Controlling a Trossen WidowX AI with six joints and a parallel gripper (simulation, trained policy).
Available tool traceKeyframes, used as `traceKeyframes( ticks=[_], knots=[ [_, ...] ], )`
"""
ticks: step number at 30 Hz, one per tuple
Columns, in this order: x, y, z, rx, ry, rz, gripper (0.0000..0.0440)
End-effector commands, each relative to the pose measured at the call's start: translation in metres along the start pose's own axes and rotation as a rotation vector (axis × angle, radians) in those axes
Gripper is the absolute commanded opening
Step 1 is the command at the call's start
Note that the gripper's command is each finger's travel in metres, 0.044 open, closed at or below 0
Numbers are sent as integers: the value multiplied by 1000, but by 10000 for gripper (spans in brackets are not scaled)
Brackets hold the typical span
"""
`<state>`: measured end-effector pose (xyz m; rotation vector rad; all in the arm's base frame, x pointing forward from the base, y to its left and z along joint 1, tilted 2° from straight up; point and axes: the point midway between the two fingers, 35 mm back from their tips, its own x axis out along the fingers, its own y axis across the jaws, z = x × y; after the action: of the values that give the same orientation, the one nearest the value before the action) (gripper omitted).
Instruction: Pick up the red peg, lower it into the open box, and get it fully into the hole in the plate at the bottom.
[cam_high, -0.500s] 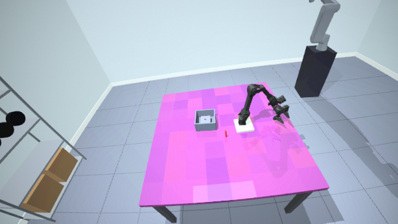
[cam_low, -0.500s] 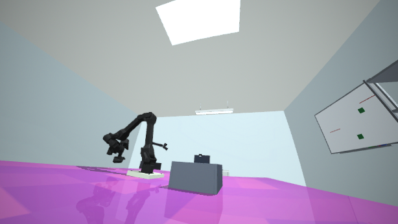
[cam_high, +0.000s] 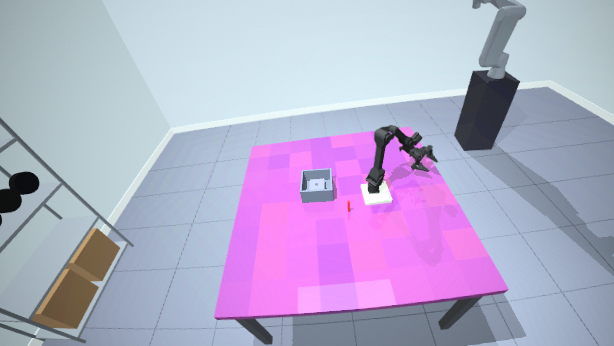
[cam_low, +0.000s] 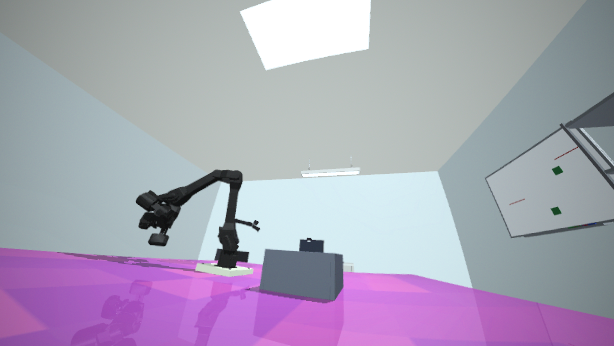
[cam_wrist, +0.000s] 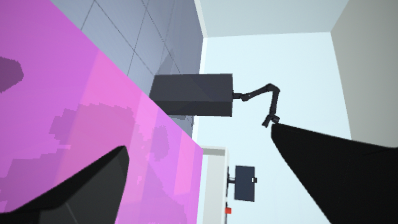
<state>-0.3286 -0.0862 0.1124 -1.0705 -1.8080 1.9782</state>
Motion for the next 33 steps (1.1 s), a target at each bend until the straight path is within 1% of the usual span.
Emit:
traceKeyframes(
  ticks=[1,9,16,24,33],
  knots=[
    [-30,6,16,19,-97,17,440],
    [-121,28,43,47,-363,84,440],
    [-203,49,42,62,-580,177,440],
    [-287,72,17,54,-796,313,440],
    [-366,93,-38,4,-998,493,440]
  ],
)
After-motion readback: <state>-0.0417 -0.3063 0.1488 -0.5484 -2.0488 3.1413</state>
